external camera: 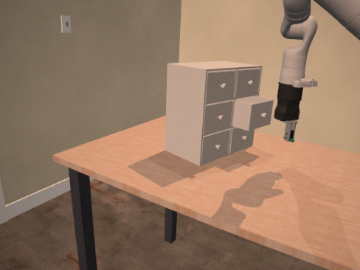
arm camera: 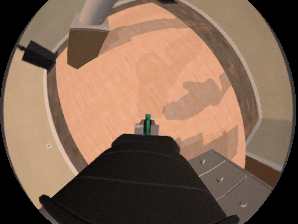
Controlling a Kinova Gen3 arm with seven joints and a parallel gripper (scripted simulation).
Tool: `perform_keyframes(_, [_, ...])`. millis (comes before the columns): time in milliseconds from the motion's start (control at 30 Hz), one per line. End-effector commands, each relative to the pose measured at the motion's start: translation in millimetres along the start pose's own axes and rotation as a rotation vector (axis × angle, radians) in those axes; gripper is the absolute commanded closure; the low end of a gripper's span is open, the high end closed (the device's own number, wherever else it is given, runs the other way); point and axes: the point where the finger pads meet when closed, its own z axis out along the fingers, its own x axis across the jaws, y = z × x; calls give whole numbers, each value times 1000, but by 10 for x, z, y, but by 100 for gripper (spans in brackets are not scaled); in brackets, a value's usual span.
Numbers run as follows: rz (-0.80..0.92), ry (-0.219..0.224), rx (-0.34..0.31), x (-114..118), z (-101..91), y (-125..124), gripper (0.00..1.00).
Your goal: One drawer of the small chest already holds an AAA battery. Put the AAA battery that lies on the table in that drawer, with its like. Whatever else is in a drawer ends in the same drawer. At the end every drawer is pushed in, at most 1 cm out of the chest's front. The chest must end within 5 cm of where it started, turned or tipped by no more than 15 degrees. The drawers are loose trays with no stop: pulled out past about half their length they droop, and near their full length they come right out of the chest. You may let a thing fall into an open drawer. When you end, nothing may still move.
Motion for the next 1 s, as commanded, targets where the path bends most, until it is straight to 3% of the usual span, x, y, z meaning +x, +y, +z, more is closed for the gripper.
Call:
perform_keyframes(0, [-27, 2, -3, -69, -5, 55, 76])
perform_keyframes(967, [-305, 2, -3, -326, -5, 284, 76])
